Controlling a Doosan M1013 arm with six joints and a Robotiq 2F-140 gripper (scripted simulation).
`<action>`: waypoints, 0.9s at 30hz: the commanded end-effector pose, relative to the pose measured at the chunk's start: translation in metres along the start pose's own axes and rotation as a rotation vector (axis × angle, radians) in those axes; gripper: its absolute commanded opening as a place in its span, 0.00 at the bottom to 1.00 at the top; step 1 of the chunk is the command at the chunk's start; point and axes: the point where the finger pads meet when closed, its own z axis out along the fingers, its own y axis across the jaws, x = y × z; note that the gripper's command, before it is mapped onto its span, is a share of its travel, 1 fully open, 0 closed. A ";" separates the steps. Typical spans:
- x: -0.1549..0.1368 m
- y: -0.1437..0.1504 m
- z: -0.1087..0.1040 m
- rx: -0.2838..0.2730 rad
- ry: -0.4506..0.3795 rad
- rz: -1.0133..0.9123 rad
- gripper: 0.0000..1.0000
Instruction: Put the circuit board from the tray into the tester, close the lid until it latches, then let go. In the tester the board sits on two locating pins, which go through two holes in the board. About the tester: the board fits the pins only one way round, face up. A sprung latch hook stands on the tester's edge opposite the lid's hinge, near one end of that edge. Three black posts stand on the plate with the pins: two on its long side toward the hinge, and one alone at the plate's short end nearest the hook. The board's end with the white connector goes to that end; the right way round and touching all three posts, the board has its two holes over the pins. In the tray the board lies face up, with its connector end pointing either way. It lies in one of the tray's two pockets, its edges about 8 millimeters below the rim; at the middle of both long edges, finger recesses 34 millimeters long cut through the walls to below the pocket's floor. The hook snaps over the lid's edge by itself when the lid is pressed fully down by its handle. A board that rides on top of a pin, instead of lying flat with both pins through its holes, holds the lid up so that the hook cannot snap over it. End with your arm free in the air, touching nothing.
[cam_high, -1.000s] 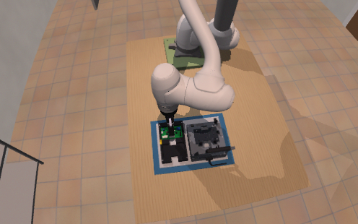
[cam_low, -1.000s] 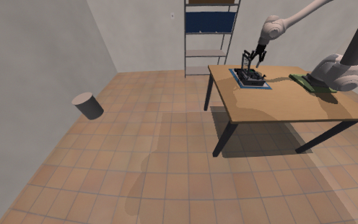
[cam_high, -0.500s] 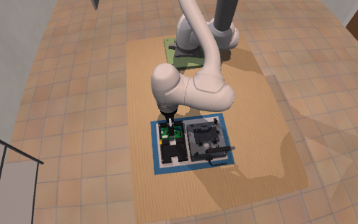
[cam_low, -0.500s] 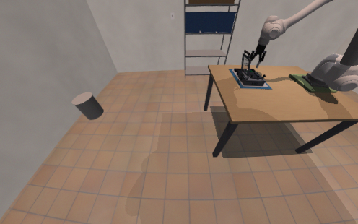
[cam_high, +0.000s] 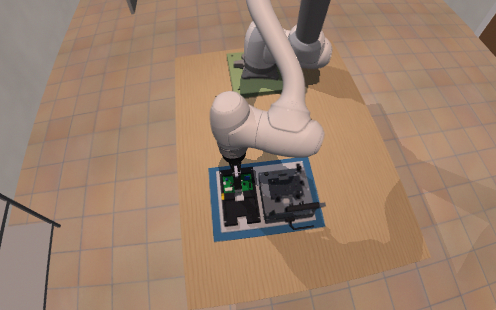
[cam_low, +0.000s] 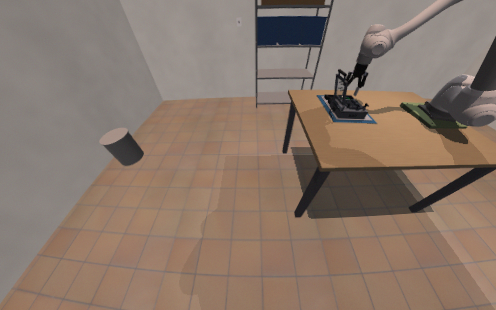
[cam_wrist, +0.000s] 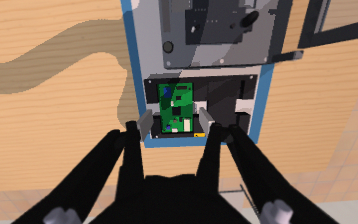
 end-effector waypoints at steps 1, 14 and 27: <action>0.000 0.000 0.003 0.000 0.000 0.000 0.58; 0.000 0.000 0.021 0.000 0.000 0.000 0.58; 0.000 0.000 0.024 0.000 0.000 0.000 0.58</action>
